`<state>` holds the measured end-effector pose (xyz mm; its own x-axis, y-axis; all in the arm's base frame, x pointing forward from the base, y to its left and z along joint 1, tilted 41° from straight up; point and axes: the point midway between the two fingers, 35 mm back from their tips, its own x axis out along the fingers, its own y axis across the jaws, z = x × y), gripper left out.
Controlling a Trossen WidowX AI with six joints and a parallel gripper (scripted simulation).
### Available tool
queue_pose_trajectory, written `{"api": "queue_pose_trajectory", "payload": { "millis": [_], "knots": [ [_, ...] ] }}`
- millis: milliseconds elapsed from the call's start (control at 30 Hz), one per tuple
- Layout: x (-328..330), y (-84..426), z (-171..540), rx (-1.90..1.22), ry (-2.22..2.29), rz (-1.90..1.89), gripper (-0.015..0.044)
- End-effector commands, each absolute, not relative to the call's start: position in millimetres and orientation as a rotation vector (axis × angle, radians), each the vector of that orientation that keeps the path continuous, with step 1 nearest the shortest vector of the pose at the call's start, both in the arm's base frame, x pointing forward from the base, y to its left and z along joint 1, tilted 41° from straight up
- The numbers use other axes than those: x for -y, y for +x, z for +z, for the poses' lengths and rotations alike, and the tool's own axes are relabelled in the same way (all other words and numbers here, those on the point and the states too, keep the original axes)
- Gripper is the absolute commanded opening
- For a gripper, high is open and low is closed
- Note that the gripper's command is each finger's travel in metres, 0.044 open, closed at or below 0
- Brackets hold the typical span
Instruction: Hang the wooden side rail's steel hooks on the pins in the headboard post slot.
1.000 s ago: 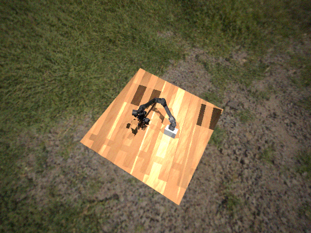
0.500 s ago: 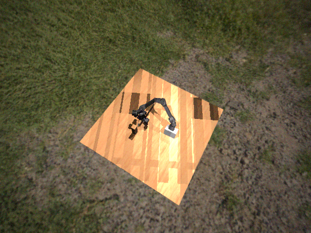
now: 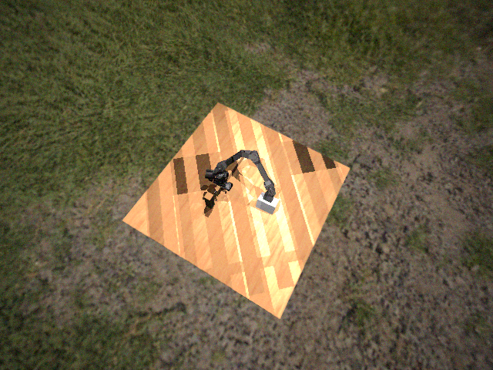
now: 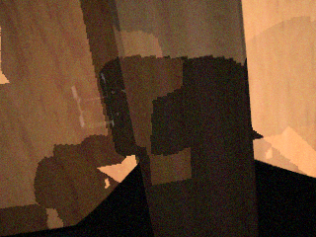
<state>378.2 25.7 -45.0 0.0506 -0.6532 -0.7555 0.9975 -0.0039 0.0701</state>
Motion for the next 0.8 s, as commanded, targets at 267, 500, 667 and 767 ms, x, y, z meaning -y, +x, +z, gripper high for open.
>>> {"api": "queue_pose_trajectory", "payload": {
  "millis": [267,500,667,767],
  "knots": [
    [-32.4,377.8,-46.3,-0.618,0.727,-1.428,0.0],
    [-32.9,378.4,-46.7,-0.618,0.727,-1.427,0.0],
    [-33.4,378.8,-46.6,-0.618,0.727,-1.427,0.0],
    [-33.7,379.0,-46.6,-0.618,0.727,-1.427,0.0]
  ]
}}
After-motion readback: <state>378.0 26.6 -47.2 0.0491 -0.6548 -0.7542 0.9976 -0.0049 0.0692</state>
